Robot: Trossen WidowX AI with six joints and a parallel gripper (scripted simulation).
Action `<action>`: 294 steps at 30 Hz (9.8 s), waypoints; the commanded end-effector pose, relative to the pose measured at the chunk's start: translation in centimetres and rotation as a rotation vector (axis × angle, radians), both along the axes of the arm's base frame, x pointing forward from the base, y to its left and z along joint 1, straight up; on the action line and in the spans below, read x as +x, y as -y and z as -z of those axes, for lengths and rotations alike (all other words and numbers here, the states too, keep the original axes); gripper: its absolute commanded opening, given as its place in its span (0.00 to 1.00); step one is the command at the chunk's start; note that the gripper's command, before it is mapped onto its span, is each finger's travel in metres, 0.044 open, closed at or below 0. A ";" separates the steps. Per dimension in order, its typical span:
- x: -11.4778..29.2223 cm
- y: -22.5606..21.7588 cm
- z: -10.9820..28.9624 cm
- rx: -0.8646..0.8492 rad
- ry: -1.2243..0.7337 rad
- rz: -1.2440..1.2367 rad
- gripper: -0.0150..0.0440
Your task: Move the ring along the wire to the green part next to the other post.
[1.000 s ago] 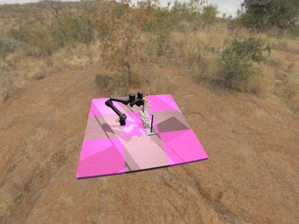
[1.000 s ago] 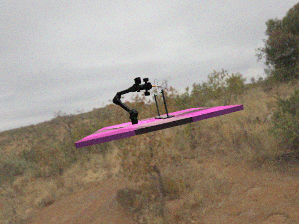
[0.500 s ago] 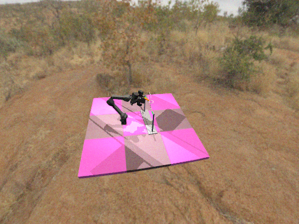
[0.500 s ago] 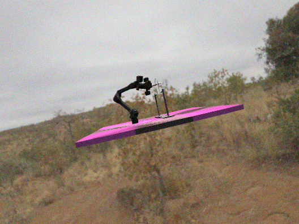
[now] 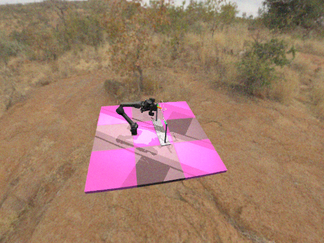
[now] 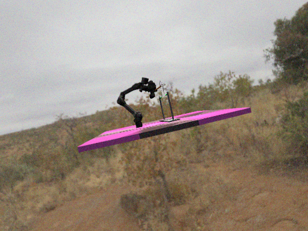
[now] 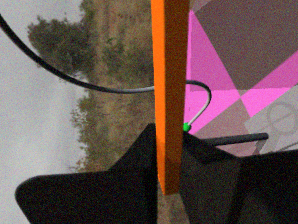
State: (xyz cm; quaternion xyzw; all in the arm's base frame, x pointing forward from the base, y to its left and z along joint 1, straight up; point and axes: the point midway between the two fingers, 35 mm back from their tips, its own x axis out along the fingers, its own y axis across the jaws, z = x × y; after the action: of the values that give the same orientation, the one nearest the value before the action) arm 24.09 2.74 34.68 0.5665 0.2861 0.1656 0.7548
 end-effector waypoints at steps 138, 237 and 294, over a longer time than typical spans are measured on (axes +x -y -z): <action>0.5 7.0 2.2 -2.061 0.172 0.031 0.00; 0.6 9.3 0.0 -3.158 0.260 0.014 0.00; 1.4 2.6 17.9 -1.835 0.258 0.069 0.00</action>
State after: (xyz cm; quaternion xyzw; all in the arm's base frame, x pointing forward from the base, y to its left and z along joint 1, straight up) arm 25.34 -0.89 17.49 -0.3048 0.2044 -0.1003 0.9248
